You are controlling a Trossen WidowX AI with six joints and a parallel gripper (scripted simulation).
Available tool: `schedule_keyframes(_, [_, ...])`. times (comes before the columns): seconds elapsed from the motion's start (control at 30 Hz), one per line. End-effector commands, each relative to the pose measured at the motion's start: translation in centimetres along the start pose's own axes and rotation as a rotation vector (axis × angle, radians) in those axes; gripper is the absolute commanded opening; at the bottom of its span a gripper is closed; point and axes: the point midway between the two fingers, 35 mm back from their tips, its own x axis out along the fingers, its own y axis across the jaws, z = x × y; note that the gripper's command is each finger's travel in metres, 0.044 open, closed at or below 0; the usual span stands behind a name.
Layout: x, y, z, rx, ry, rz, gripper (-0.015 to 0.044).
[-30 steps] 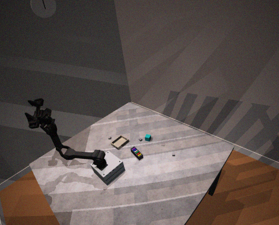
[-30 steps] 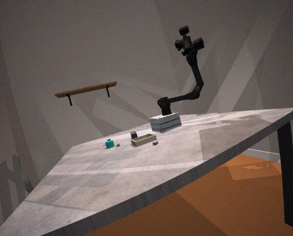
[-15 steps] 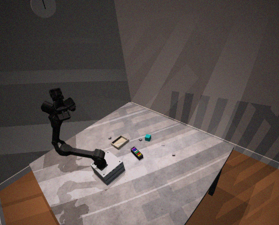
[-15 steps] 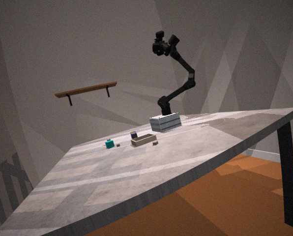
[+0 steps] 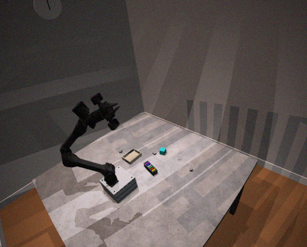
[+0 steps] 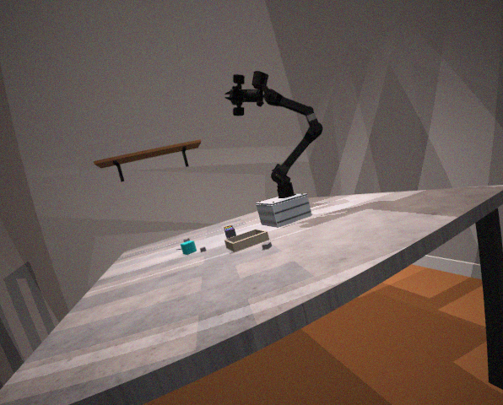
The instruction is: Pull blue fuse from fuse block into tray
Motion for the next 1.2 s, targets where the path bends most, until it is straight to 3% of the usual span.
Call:
schedule_keyframes(0.0, [3.1,4.8,4.1,0.126,-0.111,0.157,0.0063])
schedule_keyframes(0.3, [5.6,16.1,14.0,0.43,-0.265,0.574,0.0063])
schedule_keyframes(0.6, [2.1,28.1,22.8,0.652,-0.22,1.078,0.0063])
schedule_keyframes(0.9, [-6.1,38.4,28.0,0.741,0.063,1.546,0.0063])
schedule_keyframes(1.17, [-16.9,46.0,29.3,0.646,0.54,1.882,0.0063])
